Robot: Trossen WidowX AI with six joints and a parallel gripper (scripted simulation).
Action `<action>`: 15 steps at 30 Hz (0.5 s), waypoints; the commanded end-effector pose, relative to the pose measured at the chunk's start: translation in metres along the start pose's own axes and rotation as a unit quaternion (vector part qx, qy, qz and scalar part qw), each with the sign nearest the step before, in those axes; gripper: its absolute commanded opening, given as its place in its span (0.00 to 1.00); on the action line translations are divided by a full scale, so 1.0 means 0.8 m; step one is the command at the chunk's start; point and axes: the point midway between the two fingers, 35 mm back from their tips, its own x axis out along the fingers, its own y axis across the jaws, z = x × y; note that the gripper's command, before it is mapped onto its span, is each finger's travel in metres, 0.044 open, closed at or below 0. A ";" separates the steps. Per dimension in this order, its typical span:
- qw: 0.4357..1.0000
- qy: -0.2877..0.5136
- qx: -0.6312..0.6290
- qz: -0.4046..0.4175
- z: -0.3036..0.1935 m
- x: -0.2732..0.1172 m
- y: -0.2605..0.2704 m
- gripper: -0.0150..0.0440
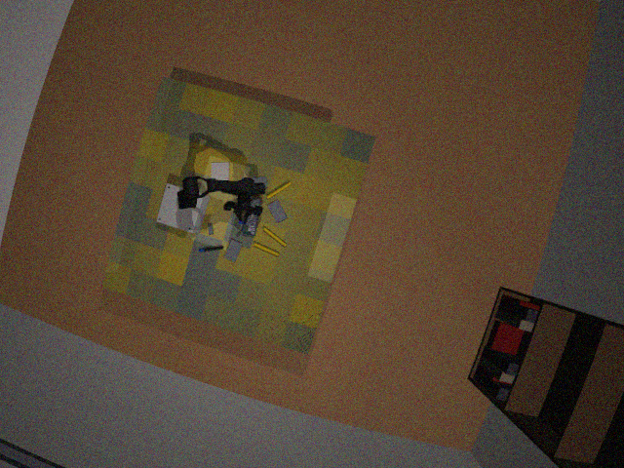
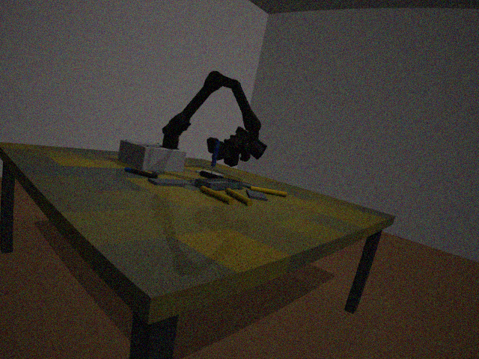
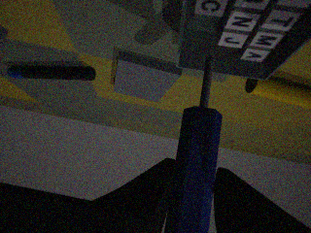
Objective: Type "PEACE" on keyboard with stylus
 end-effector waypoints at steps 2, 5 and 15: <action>1.000 -0.003 -0.003 0.000 0.013 -0.018 -0.007 0.25; 1.000 -0.004 -0.003 -0.001 0.021 -0.032 -0.011 0.25; 1.000 -0.003 -0.002 0.000 0.044 -0.082 -0.020 0.25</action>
